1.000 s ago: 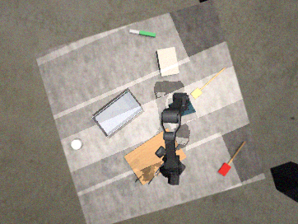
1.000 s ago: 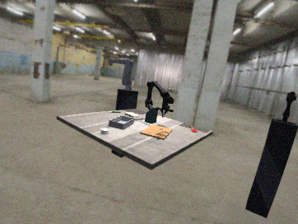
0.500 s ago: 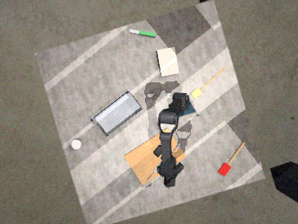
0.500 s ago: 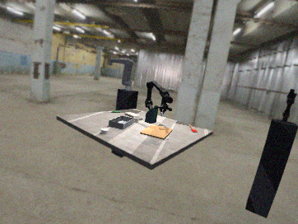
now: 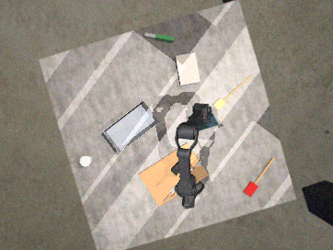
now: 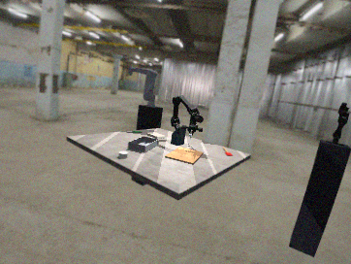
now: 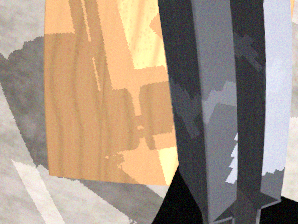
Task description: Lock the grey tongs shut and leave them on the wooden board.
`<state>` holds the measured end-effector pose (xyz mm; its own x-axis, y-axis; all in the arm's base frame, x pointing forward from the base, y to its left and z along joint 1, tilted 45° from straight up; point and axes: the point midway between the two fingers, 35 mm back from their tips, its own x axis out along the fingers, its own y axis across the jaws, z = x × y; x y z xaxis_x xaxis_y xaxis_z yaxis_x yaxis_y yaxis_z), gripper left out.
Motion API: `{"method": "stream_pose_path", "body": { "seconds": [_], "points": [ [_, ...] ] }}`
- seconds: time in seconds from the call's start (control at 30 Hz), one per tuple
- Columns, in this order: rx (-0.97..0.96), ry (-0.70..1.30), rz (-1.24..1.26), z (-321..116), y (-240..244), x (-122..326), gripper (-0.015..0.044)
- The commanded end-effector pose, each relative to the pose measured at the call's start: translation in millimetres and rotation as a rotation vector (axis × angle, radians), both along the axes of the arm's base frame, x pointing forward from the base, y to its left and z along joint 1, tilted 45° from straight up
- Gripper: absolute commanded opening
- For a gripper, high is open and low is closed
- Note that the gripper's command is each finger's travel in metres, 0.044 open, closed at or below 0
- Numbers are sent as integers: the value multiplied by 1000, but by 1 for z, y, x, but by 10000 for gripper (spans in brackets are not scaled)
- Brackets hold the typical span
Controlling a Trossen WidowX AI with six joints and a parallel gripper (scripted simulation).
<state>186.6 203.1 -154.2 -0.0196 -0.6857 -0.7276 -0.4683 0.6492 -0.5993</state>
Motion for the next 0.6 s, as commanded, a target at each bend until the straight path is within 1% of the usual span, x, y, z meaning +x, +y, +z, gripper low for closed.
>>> {"method": "stream_pose_path", "body": {
  "seconds": [0.0, 0.57],
  "points": [
    [-4, 3, 6, -7, -6, 0, -150],
    [-4, 3, 6, -29, -25, 1, -150]
  ]
}}
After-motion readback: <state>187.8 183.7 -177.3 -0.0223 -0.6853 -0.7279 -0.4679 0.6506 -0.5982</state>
